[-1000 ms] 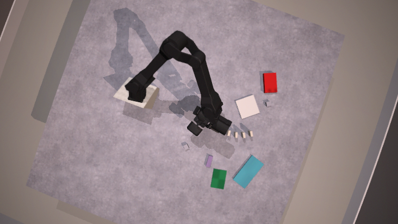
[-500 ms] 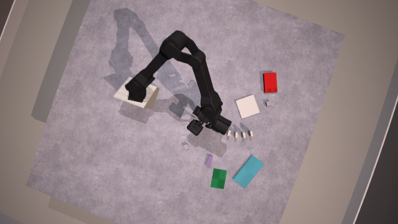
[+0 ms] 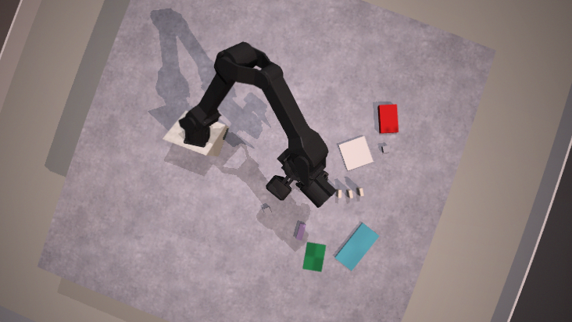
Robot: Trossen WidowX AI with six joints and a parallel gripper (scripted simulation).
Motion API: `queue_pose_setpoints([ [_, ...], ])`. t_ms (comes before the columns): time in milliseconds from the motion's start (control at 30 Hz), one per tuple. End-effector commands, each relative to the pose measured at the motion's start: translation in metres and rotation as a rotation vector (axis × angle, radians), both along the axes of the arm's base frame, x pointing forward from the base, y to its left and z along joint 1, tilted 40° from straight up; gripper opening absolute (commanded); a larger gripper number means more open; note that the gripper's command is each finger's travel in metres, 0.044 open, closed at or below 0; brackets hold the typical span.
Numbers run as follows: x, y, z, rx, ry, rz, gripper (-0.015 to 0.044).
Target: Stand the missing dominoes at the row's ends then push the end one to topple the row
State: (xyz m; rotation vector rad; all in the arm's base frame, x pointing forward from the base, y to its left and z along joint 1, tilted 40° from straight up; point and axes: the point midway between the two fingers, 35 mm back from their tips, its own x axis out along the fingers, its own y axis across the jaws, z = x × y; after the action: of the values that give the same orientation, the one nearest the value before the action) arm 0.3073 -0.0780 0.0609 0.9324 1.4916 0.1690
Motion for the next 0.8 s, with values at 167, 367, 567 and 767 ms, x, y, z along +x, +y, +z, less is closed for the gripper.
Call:
queue_pose_setpoints([
  [167, -0.003, 0.002, 0.021, -0.001, 0.052, -0.060, 0.0440],
  [367, -0.002, 0.062, 0.032, 0.041, 0.276, -0.344, 0.0440],
  [567, -0.013, 0.120, 0.042, 0.108, 0.502, -0.618, 0.0440],
  [767, -0.021, 0.142, 0.045, 0.141, 0.599, -0.726, 0.0440],
])
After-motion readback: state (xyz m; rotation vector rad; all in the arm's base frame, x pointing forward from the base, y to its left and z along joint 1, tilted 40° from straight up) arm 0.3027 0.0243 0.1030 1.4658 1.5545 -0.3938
